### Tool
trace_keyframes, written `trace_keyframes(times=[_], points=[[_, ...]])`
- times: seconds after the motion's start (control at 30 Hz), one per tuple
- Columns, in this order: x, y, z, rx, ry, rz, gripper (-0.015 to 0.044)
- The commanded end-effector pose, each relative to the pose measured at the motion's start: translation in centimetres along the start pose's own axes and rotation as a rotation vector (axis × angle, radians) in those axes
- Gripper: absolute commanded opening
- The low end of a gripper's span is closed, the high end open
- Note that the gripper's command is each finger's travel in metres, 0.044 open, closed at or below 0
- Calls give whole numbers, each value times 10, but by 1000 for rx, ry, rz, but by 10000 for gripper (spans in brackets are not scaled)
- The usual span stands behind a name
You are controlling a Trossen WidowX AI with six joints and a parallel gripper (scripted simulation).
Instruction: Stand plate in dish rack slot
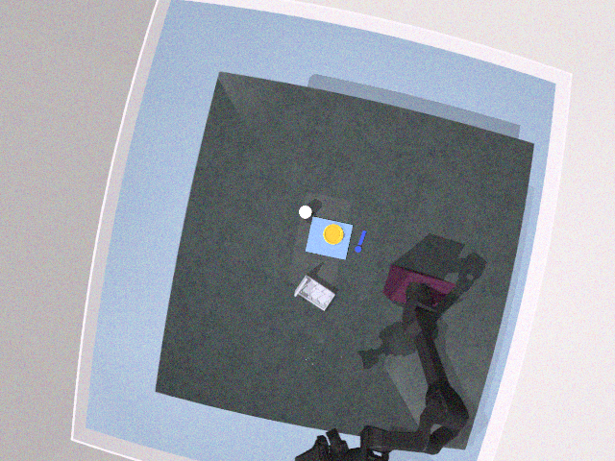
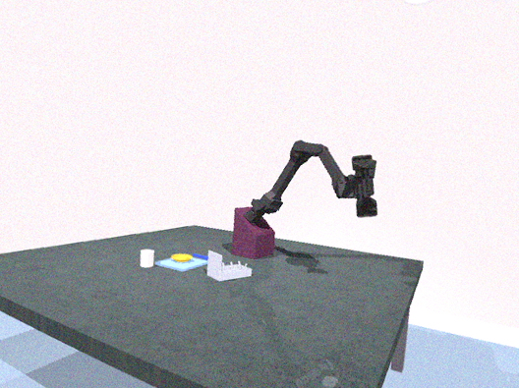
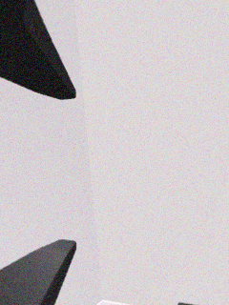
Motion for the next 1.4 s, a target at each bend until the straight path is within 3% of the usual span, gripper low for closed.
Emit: trace_keyframes(times=[0.0, 0.57, 1.37], points=[[-13, -10, -8, 145, 4, 5, 400], [-66, -44, -58, 726, -20, 83, 400], [-137, -65, -190, 1464, -103, 411, 400]])
Point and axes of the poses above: the point midway between the two fingers, 35 mm back from their tips, its own x axis back along the fingers, its own y axis across the jaws, z = x × y, the point moved 5 cm from there along x, back along the fingers, and after that the axes turned 6 degrees about -x, right-handed, at the moved point
